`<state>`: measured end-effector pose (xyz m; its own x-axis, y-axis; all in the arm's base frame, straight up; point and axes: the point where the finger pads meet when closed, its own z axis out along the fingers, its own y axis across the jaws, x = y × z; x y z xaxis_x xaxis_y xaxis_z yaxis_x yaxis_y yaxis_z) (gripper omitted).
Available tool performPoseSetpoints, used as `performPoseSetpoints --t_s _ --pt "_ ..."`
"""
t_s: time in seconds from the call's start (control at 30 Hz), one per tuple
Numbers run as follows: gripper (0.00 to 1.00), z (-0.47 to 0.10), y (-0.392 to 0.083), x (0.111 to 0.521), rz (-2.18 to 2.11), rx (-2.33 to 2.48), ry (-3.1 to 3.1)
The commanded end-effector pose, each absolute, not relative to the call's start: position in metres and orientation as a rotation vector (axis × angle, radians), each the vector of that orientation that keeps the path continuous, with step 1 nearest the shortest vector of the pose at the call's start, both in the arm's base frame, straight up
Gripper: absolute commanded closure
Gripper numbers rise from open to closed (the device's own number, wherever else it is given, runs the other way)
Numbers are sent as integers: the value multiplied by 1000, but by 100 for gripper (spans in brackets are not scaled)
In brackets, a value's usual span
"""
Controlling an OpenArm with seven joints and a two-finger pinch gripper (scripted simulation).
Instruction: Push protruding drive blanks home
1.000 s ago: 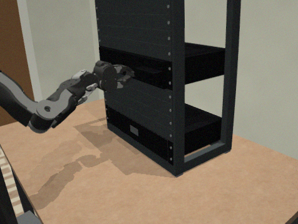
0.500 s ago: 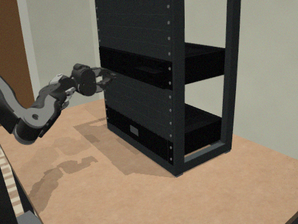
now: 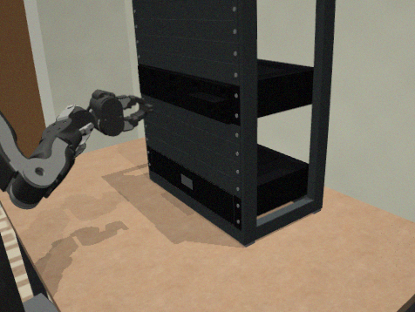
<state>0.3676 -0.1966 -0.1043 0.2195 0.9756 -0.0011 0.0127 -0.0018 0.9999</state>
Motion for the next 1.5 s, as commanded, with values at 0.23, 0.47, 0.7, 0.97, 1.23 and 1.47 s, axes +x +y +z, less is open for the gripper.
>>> performPoseSetpoints --t_s 0.23,0.47,0.7,0.97,1.23,1.47 --pt "100 -88 -207 361 1035 1318 1048" --pt "100 -89 -210 373 1034 1320 1049" --pt "100 -89 -219 413 1034 1320 1049" --pt "100 -88 -222 424 1038 1316 1047" --pt "100 -87 -222 424 1038 1316 1047" --pt "100 -87 -222 424 1038 1316 1047"
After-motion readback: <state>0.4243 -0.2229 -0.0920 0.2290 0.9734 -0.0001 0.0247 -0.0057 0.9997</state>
